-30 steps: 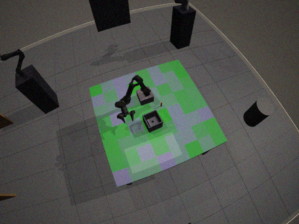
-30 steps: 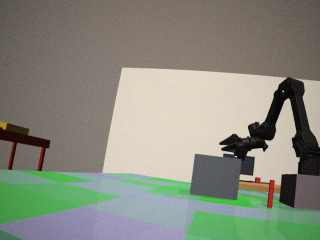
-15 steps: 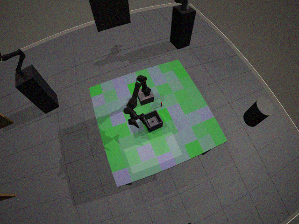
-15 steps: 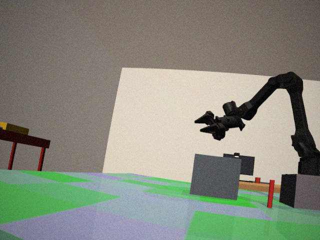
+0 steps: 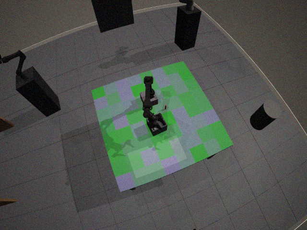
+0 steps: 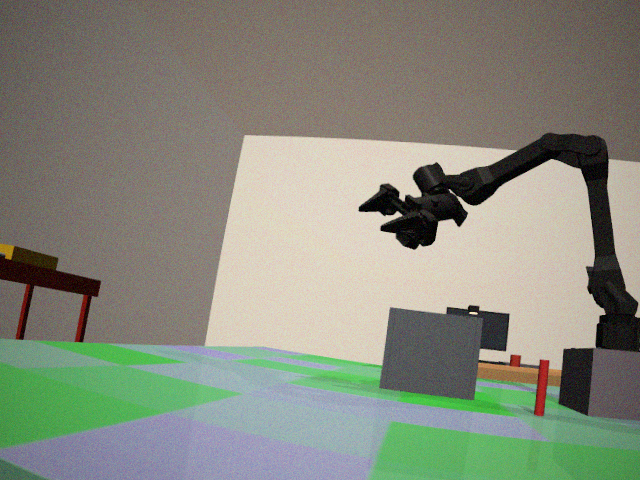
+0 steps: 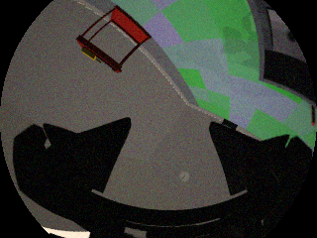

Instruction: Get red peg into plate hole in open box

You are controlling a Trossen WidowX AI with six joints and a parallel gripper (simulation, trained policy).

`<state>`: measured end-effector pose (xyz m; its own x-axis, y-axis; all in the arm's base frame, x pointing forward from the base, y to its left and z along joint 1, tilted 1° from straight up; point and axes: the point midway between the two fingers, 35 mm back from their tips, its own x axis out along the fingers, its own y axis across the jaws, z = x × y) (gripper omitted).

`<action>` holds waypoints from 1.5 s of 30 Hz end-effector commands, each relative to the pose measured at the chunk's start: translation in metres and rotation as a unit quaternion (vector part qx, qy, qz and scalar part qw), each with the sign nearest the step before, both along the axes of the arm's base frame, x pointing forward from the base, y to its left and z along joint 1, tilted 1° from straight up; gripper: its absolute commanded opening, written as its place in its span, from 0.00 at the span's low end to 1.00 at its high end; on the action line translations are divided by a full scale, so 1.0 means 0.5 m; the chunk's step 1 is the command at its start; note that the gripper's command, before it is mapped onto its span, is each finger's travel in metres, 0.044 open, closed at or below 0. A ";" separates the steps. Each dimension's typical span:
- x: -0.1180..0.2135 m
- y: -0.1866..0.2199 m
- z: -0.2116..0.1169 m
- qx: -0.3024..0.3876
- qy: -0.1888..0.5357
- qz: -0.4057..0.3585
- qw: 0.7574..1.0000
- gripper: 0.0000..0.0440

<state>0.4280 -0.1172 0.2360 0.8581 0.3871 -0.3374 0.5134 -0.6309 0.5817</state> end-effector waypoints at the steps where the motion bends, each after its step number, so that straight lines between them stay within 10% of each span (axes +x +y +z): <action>1: 0.005 0.047 0.015 -0.008 0.005 0.016 1.000 1.00; 24: -0.151 0.429 -0.074 -0.037 0.215 0.149 0.965 0.97; 45: -0.381 0.511 -0.198 -0.178 0.377 0.214 0.884 0.94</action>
